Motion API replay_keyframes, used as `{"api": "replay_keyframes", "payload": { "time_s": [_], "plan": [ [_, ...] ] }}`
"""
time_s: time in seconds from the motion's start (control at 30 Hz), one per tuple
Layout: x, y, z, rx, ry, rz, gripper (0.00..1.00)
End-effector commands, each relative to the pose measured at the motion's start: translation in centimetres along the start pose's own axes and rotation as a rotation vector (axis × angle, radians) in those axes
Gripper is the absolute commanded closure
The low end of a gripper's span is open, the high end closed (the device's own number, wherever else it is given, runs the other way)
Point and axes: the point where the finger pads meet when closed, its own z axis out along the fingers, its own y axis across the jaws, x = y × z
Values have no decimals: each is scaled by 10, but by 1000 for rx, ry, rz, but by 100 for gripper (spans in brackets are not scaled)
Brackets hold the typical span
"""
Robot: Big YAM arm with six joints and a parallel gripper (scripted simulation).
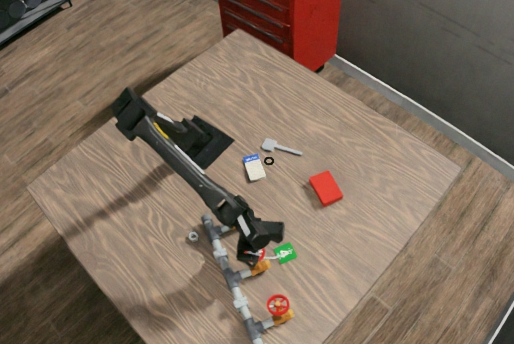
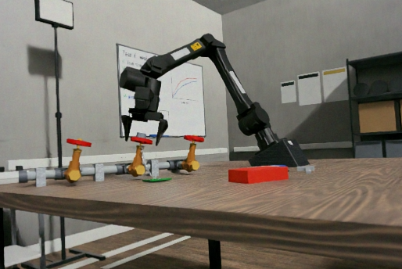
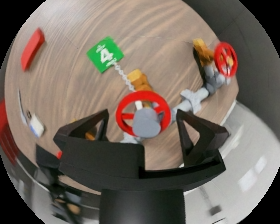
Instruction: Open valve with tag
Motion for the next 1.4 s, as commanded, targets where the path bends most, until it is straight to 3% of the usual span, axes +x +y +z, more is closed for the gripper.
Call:
{"api": "replay_keyframes", "payload": {
  "time_s": [0.0, 0.23, 0.3, 0.33, 0.8, 0.87, 0.9, 1.03, 1.37],
  "plan": [
    [-2, -10, -8, 14, -8, 357, 0],
    [-2, -10, -8, 12, -19, 751, 0],
    [-2, -10, -8, 12, -19, 751, 0],
    [-2, -10, -8, 11, -20, 894, 0],
    [-3, -12, -8, 3, -29, 1673, 0],
    [-3, -12, -8, 3, -29, 1673, 0],
    [-3, -12, -8, 3, -27, 1815, 0],
    [-3, -11, -8, 7, -20, 2039, 0],
    [-3, -11, -8, 6, -17, 2082, 0]
  ]
}}
